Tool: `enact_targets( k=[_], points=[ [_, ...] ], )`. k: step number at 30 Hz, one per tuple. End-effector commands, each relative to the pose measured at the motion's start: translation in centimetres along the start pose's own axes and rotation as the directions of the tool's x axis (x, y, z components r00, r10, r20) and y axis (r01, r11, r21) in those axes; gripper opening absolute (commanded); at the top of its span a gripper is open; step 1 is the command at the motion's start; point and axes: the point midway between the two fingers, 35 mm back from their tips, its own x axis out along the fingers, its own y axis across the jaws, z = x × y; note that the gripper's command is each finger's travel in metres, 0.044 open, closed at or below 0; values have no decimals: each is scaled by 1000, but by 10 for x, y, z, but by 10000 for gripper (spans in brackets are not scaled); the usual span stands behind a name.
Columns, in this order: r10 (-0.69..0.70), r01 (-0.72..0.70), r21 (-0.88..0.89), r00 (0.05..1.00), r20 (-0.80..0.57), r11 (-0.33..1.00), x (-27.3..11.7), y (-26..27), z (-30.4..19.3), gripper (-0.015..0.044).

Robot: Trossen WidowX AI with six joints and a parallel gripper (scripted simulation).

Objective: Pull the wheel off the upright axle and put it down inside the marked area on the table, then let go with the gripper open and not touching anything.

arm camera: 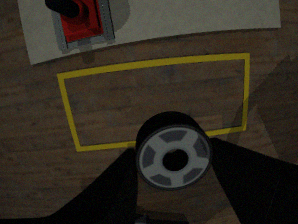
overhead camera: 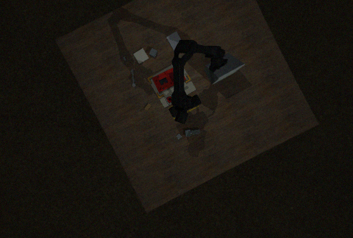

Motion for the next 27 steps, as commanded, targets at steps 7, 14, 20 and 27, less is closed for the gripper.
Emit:
enact_targets(
  k=[7,14,20,27],
  points=[
    [-3,3,-7,1000,10,1000,61,-1,3,0],
    [-13,13,-1,1000,10,1000,74,-3,4,26],
    [-13,13,-1,1000,10,1000,74,-3,4,184],
    [-10,10,-3,1000,9,1000,59,-2,3,300]
  ],
)
